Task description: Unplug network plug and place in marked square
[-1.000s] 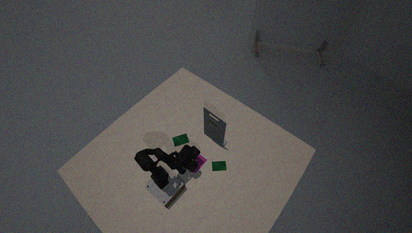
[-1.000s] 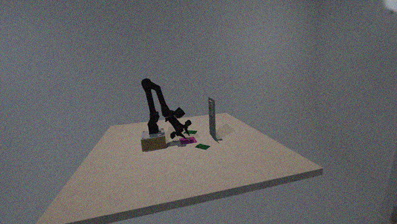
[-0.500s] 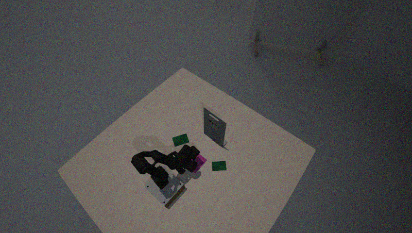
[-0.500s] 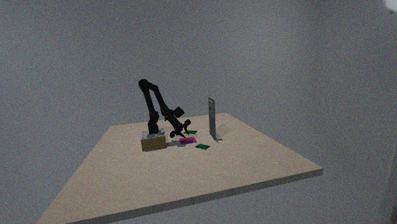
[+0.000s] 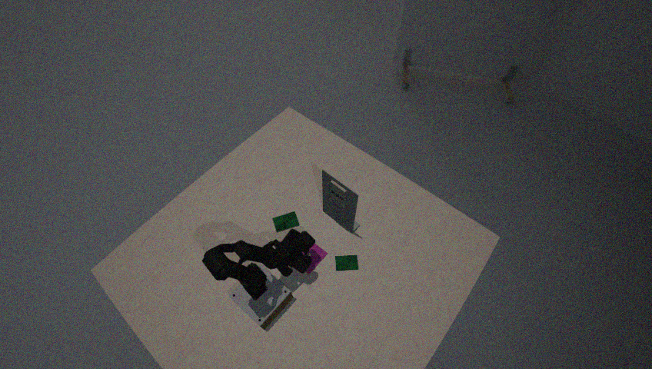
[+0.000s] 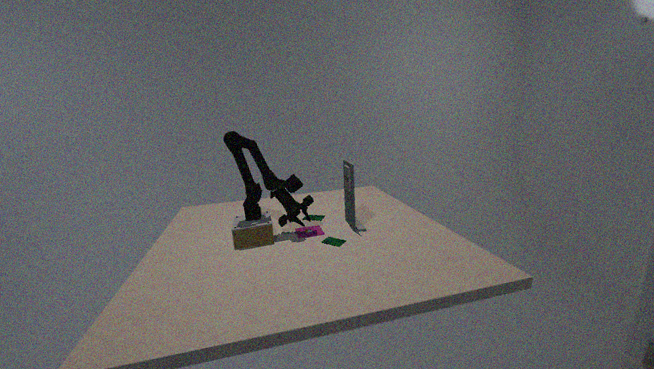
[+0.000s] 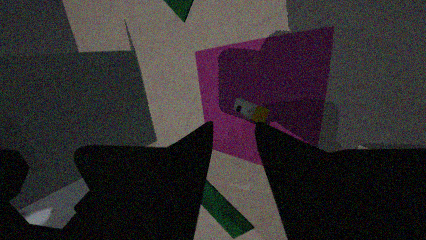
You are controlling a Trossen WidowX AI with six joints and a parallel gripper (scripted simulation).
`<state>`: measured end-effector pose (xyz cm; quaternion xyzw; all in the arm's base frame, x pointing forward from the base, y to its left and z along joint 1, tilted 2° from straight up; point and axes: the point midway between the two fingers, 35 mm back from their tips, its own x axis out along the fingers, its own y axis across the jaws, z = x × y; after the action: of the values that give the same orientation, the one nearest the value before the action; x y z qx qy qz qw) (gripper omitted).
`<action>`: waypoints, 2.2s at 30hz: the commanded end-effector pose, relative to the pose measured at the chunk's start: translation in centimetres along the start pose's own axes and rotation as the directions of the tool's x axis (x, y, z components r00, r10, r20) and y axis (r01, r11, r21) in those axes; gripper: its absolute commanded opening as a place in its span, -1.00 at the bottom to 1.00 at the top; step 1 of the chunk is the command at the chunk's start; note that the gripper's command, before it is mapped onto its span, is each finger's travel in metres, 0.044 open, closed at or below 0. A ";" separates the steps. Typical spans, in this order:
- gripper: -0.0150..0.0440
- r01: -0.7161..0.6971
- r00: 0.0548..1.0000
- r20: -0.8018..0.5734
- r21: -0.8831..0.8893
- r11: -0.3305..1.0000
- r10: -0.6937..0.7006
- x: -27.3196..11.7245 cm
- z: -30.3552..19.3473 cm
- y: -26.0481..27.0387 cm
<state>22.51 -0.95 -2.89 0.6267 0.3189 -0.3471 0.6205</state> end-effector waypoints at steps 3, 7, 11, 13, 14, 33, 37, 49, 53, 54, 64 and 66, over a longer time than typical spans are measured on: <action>0.04 -0.001 1.000 0.002 0.002 1.000 0.001 -0.3 0.0 0.4; 0.04 -0.002 1.000 0.002 0.002 1.000 0.002 -0.5 0.0 0.7; 0.04 -0.002 1.000 0.002 0.002 1.000 0.002 -0.7 0.0 1.0; 0.04 -0.002 1.000 0.002 0.002 1.000 0.002 -0.9 0.0 1.1; 0.04 -0.002 1.000 0.002 0.002 1.000 0.002 -0.9 0.0 1.2; 0.04 -0.002 1.000 0.002 0.002 1.000 0.002 -2.3 0.0 2.4; 0.04 -0.002 1.000 0.002 0.002 1.000 0.002 -2.6 0.0 2.7; 0.04 -0.003 1.000 0.002 0.002 1.000 0.003 -3.6 0.0 3.3; 0.04 -0.003 1.000 0.002 0.002 1.000 0.003 -4.0 0.0 3.5; 0.04 -0.003 1.000 0.002 0.002 1.000 0.003 -4.1 0.0 3.5; 0.04 -0.003 1.000 0.002 0.002 1.000 0.002 -5.1 0.0 4.0; 0.04 -0.002 1.000 0.002 0.002 1.000 0.002 -5.3 0.0 4.0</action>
<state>22.94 -0.87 3.39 0.6264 0.3193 -0.3465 0.6210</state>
